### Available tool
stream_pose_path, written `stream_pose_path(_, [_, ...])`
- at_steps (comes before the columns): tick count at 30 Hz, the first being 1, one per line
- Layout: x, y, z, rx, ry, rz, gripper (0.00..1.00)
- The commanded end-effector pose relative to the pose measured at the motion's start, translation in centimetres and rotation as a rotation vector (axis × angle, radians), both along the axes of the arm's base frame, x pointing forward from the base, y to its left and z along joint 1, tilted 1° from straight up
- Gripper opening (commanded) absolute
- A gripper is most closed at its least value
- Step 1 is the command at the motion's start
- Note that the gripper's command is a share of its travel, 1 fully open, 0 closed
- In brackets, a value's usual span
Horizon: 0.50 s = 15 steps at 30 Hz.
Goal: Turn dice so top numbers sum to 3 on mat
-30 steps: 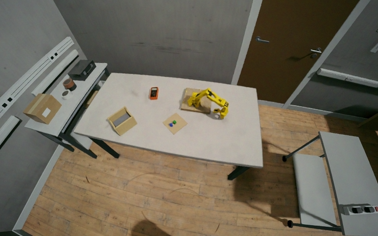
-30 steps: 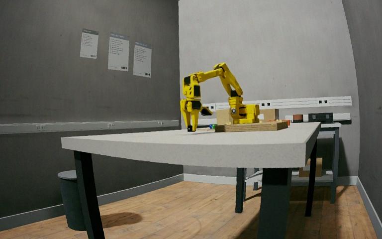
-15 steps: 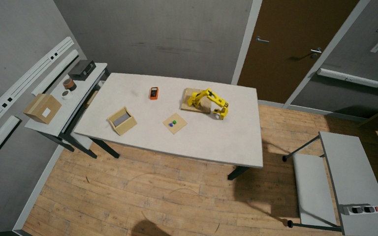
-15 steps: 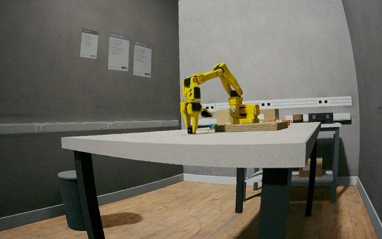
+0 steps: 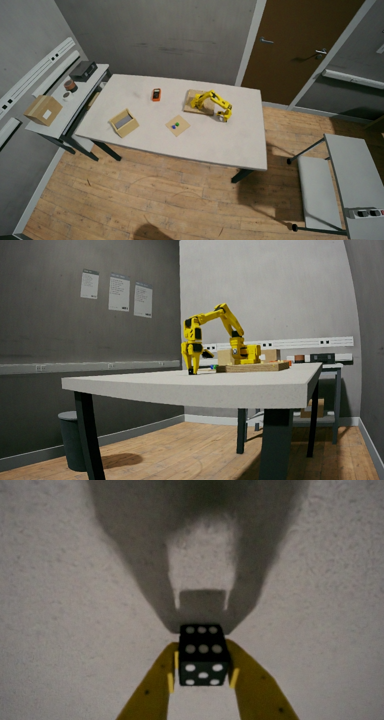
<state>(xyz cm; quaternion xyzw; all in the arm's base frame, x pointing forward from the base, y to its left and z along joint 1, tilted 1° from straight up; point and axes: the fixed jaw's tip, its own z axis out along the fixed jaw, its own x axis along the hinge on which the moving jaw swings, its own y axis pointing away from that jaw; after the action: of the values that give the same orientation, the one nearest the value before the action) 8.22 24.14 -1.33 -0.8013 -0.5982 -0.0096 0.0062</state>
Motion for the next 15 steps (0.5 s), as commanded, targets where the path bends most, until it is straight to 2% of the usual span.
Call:
stream_pose_path(1, [0.0, -0.5, -0.68, -0.026, 0.009, 0.003, 0.0])
stream_pose_path(7, [0.0, -0.5, -0.68, -0.026, 0.009, 0.003, 0.01])
stream_pose_path(15, [0.0, -0.5, -0.68, -0.026, 0.009, 0.003, 0.09])
